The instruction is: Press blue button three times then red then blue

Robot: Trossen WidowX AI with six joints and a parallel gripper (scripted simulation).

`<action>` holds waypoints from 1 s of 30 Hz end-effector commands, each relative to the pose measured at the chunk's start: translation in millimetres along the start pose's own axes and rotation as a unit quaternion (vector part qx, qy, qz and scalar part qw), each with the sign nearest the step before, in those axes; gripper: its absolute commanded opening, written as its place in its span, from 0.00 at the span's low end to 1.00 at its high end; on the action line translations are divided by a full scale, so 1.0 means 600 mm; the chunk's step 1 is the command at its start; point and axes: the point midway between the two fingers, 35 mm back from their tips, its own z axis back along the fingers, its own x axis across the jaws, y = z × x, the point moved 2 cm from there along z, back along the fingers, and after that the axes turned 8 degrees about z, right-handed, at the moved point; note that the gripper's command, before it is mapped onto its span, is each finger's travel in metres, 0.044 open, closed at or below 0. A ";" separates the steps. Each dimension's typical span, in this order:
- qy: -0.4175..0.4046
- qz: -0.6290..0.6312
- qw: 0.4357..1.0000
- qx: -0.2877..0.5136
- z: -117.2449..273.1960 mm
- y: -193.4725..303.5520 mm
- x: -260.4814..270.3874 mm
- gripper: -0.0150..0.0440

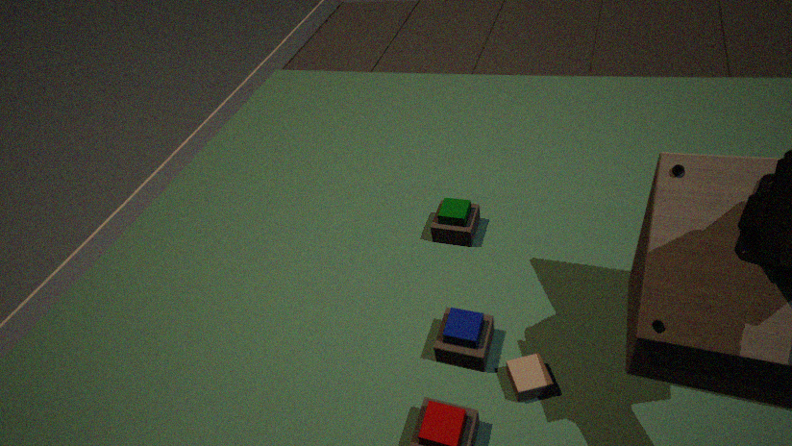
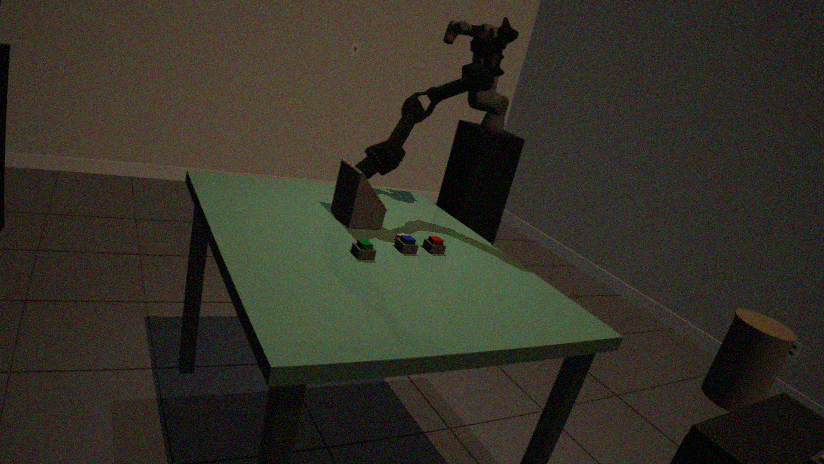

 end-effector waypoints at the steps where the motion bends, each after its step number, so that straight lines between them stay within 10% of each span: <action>1: 0.007 0.011 1.000 0.009 0.003 0.006 -0.010 0.93; 13: 0.167 0.238 0.924 0.247 0.133 0.117 -0.255 0.93; 30: 0.313 0.380 0.678 0.546 0.429 0.119 -0.503 0.93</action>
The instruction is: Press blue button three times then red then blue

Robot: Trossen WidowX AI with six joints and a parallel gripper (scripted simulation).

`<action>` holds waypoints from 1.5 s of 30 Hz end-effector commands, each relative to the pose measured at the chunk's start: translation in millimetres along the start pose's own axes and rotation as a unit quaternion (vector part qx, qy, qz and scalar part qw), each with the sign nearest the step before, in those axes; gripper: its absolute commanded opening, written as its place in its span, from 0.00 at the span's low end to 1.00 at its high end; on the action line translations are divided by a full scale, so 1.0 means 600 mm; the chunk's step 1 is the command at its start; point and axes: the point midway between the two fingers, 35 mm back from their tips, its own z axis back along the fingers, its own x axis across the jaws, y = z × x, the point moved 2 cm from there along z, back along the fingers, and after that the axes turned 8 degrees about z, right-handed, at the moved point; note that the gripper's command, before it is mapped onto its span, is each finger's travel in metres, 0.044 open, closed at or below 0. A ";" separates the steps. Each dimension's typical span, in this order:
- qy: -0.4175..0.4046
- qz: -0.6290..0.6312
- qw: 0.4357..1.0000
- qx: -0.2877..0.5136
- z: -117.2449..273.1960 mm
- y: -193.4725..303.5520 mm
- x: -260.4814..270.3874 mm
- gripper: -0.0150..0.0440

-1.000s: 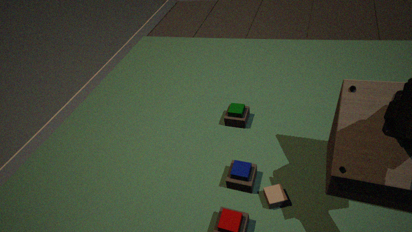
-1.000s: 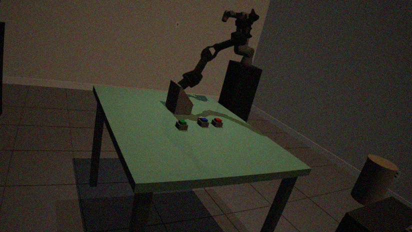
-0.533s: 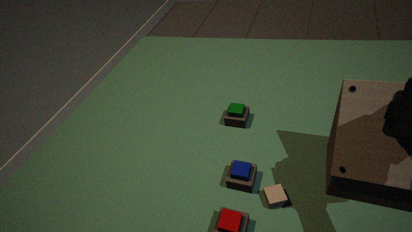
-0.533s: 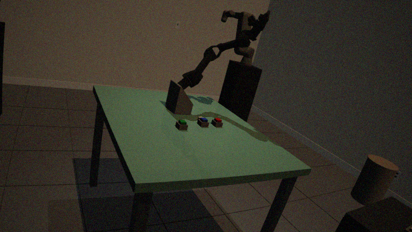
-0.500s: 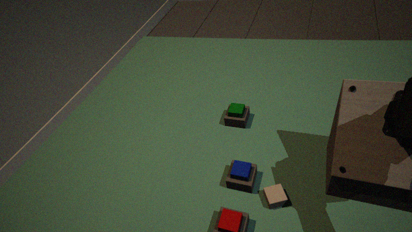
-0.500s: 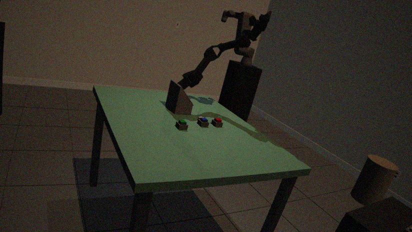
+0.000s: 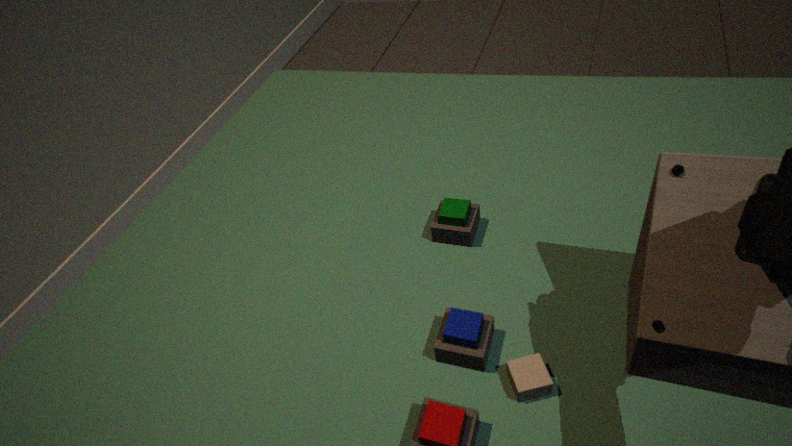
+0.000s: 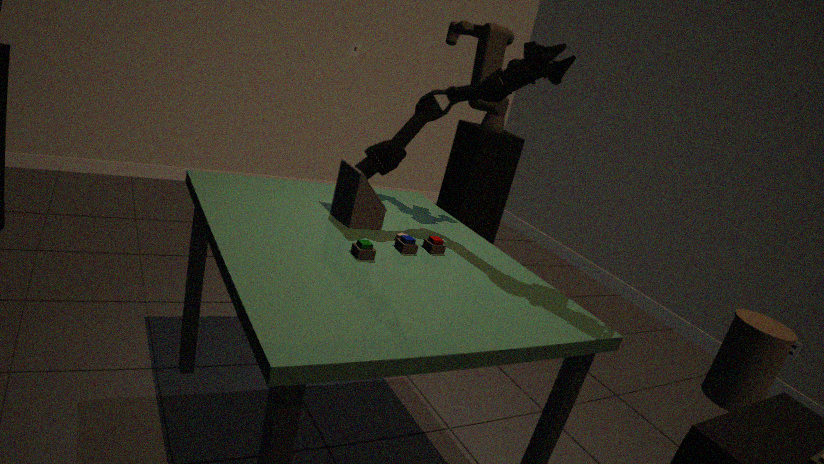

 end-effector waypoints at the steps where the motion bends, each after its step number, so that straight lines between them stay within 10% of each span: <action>1: 0.032 0.051 0.992 0.113 0.003 0.107 -0.059 0.93; 26: 0.061 0.121 0.727 0.674 0.323 0.502 -0.299 0.93; 45: -0.008 -0.175 0.373 0.911 0.704 0.506 -0.263 0.93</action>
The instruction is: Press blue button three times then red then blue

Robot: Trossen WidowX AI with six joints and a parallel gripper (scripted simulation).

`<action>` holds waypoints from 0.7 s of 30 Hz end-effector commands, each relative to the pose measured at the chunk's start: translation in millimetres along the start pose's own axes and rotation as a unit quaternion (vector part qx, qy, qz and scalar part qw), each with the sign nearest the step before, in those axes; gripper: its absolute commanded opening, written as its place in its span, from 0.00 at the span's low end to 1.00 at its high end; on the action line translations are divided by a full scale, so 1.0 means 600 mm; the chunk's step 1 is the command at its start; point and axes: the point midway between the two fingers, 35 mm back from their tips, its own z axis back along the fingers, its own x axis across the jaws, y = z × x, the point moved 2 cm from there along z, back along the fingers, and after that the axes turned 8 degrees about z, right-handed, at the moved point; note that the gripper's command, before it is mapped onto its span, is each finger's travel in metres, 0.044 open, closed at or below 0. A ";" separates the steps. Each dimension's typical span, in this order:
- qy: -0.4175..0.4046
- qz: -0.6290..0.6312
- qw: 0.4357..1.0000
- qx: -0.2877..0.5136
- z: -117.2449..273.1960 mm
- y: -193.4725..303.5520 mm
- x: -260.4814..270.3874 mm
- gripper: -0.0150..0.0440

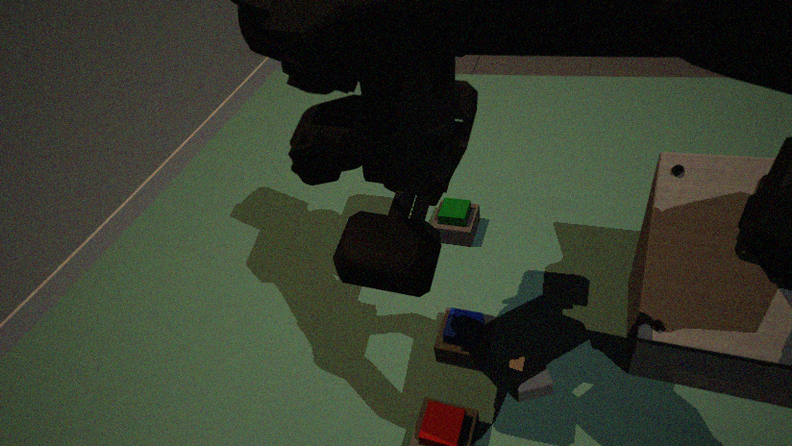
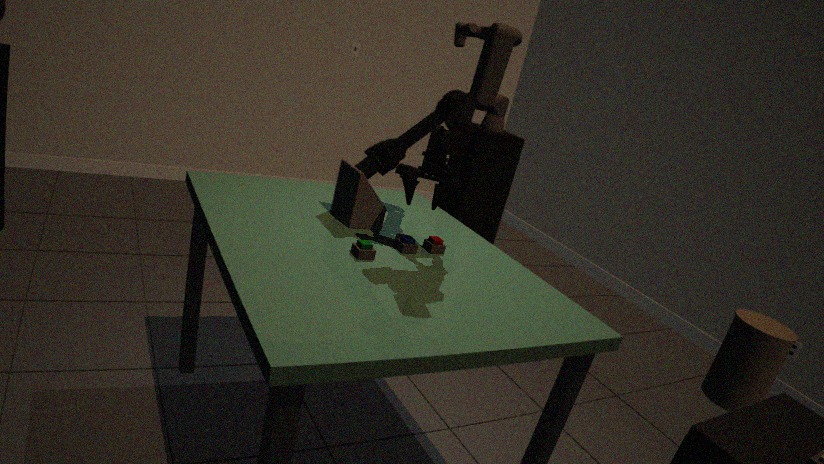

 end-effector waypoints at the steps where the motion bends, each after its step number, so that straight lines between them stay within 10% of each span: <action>1: -0.059 -0.027 0.997 0.049 -0.018 0.045 0.013 0.93; 10: -0.059 -0.027 0.997 0.049 -0.018 0.045 0.013 0.93; 21: -0.061 -0.027 0.997 0.048 -0.120 0.055 0.026 0.44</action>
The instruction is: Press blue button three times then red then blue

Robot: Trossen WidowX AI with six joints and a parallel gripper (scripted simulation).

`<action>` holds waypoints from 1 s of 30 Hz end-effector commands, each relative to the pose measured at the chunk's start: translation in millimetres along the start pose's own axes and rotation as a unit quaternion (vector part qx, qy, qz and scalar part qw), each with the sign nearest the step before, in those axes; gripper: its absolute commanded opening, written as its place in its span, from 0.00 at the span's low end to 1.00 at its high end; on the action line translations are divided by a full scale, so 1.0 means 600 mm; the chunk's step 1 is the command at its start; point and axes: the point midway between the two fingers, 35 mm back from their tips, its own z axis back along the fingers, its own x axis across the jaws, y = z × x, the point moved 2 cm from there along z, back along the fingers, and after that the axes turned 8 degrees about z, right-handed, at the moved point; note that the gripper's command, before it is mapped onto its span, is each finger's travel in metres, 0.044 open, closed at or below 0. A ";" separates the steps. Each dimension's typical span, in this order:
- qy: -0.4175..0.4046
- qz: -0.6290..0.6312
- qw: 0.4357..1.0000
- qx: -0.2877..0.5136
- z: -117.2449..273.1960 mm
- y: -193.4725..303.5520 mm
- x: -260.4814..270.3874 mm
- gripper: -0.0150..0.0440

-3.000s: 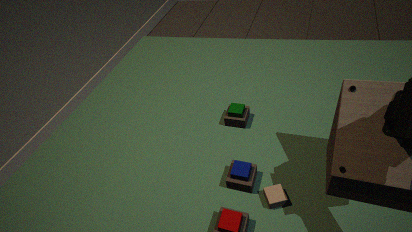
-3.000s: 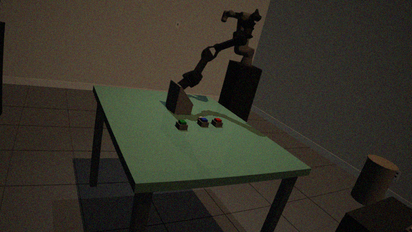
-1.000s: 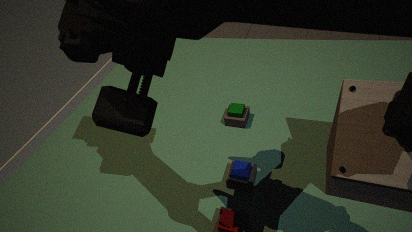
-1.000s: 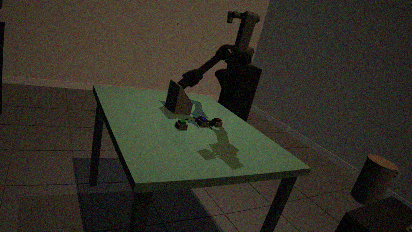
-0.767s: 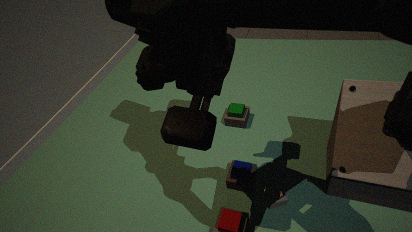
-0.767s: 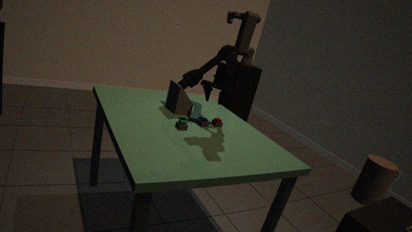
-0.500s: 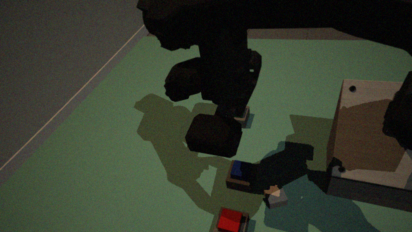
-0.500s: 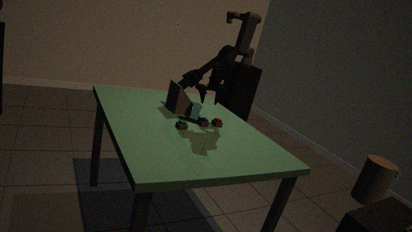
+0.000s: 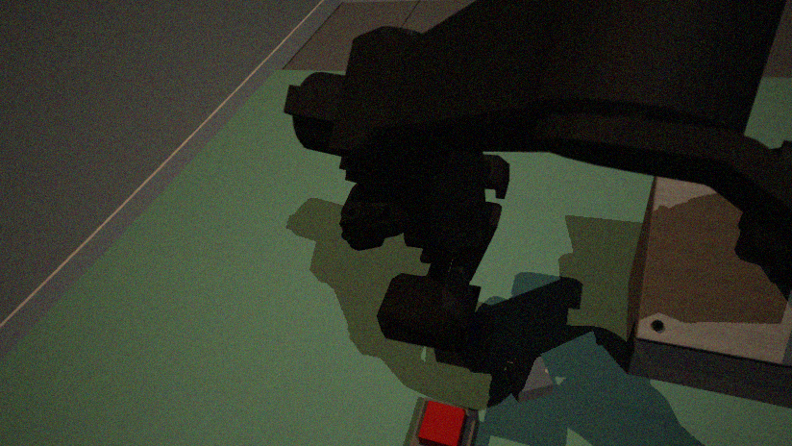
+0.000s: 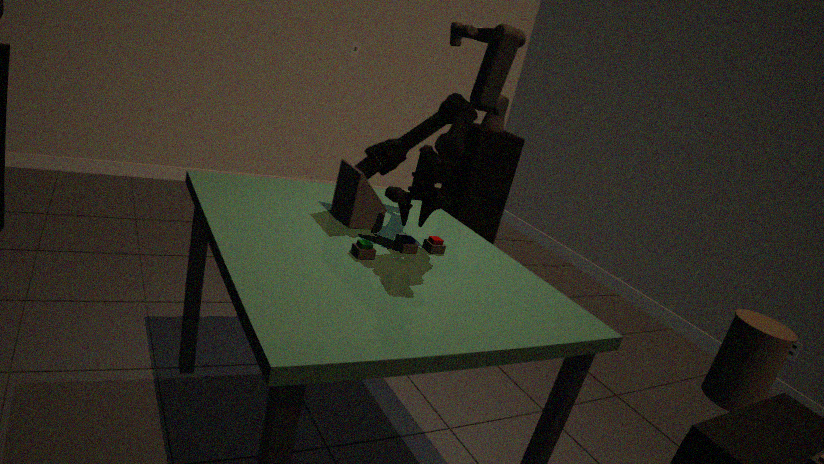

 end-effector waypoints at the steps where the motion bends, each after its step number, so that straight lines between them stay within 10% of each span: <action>1: -0.003 -0.004 1.000 0.000 -0.016 0.003 -0.001 0.40; 30: -0.003 -0.004 1.000 0.000 -0.053 0.002 -0.001 0.29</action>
